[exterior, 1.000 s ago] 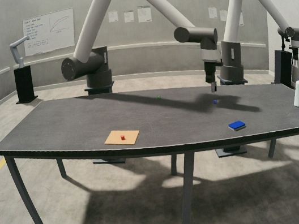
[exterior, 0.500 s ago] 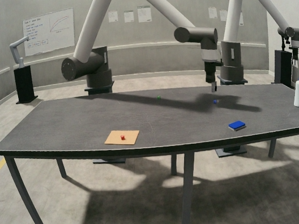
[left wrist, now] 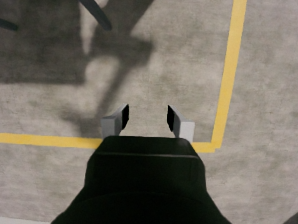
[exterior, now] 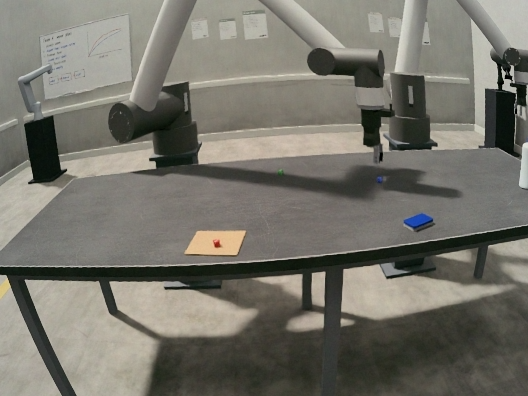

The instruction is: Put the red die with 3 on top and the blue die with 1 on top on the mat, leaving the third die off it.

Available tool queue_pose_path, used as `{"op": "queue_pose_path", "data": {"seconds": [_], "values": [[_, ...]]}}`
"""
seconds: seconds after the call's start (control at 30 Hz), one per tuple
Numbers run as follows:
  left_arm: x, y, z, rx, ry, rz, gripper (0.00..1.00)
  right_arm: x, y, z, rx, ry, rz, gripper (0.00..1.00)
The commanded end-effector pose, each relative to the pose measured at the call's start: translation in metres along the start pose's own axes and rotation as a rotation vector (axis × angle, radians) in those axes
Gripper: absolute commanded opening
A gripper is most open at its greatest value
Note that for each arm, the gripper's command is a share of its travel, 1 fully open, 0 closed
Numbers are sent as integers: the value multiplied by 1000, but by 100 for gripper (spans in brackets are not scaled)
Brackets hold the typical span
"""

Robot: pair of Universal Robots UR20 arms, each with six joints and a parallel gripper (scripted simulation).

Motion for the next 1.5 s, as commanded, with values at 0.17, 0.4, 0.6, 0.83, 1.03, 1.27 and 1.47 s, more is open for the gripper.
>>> {"op": "queue_pose_path", "data": {"seconds": [0.17, 0.4, 0.6, 0.83, 1.03, 1.27, 1.47], "values": [[0, 0, -1, 0, -1, 0, 100, 0, 0, 3, 0, 1, 0, 64], [0, 0, -1, 0, -1, 0, 100, 0, 0, 11, 0, 1, 0, 64], [0, 0, -1, 0, -1, 0, 100, 0, 0, 19, 0, 1, 0, 64], [0, 0, -1, 0, -1, 0, 100, 0, 0, 28, 0, 1, 0, 64], [0, 0, -1, 0, -1, 0, 100, 0, 0, 37, 0, 1, 0, 64], [0, 0, -1, 0, -1, 0, 100, 0, 0, 44, 0, 1, 0, 64], [0, 0, -1, 0, -1, 0, 100, 0, 0, 48, 0, 1, 0, 64]]}}
Point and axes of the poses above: on each arm, the point where the finger pads meet when closed, its own z axis out along the fingers, its own y axis across the jaws, x = y × z, the point moved 9 cm from there along -z, back along the fingers, and after that the axes turned 6 degrees about -z, right-handed, at the moved point
